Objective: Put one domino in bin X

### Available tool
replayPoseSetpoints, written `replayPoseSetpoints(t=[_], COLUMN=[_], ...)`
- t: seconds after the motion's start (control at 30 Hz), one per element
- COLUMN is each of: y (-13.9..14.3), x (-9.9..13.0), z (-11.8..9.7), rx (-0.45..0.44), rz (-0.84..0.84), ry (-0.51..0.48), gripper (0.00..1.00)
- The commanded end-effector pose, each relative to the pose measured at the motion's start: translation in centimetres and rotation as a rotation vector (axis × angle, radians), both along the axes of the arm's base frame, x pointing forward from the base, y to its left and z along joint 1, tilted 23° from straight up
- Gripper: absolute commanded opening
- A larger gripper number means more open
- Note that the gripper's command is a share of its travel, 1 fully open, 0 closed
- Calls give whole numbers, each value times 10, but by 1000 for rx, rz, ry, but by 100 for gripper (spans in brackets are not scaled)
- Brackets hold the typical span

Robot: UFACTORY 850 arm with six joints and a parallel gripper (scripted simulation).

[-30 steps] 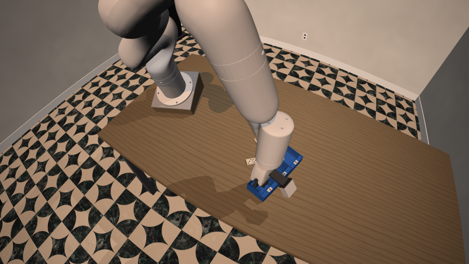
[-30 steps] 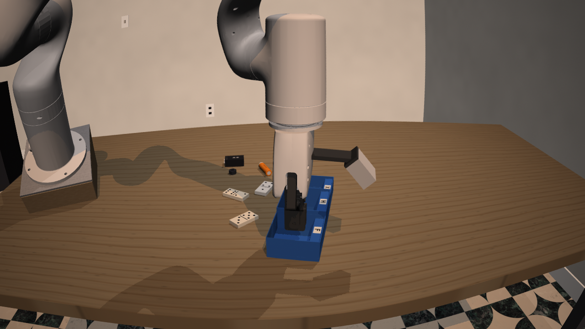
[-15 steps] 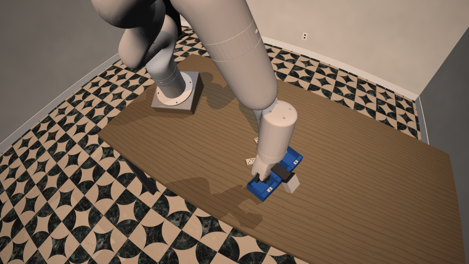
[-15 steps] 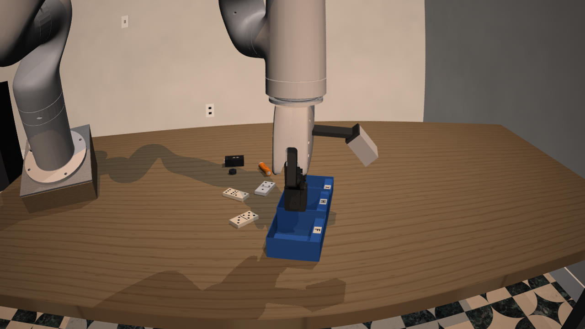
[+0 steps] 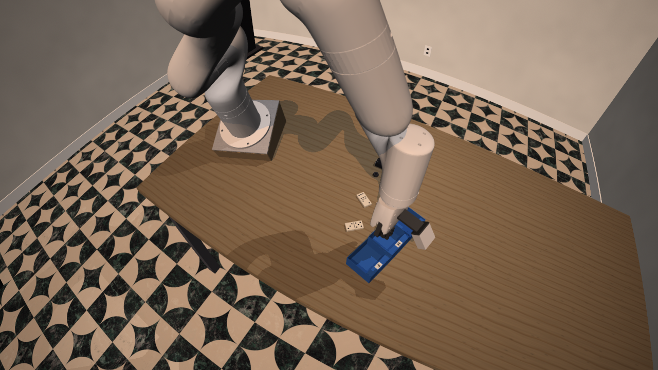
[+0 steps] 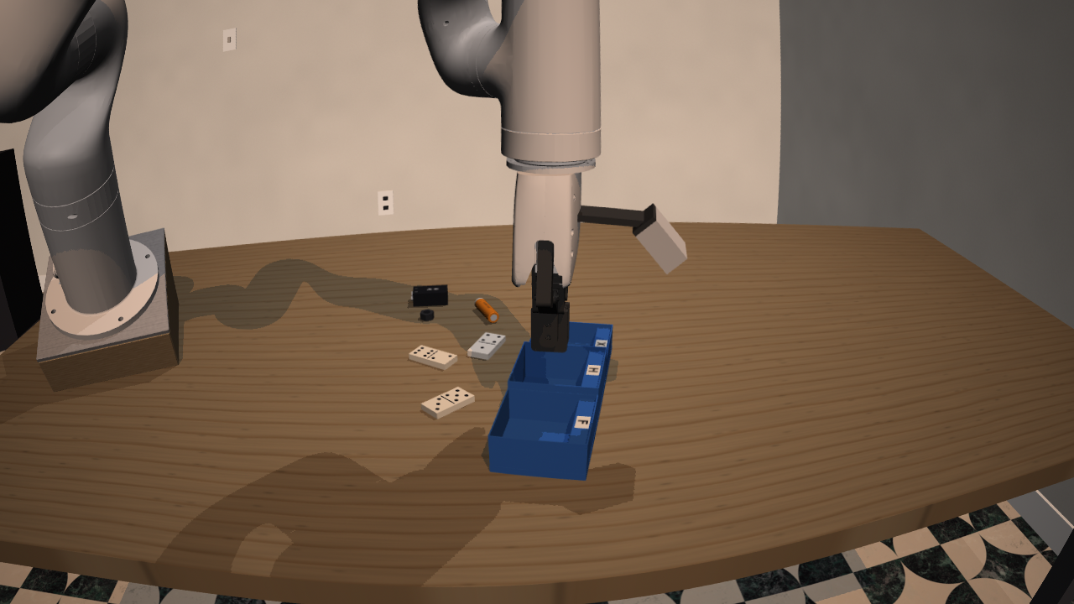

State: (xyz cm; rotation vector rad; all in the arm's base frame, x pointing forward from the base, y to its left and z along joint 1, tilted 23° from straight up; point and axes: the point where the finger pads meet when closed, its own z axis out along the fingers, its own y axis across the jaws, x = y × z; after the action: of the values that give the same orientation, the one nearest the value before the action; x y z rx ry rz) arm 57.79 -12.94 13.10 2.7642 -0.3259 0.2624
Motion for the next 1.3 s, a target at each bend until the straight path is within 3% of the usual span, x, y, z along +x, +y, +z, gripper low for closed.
replayPoseSetpoints(t=[0.0,0.2,1.0,1.27], y=[13,17,-4,-4], x=[5,6,14,14], z=[-4,-5,-59,-60], rx=[-2,-2,-2,-2], rz=[-1,-1,-1,-1], ry=[-3,-3,-3,-3], gripper=[7,7,7,7])
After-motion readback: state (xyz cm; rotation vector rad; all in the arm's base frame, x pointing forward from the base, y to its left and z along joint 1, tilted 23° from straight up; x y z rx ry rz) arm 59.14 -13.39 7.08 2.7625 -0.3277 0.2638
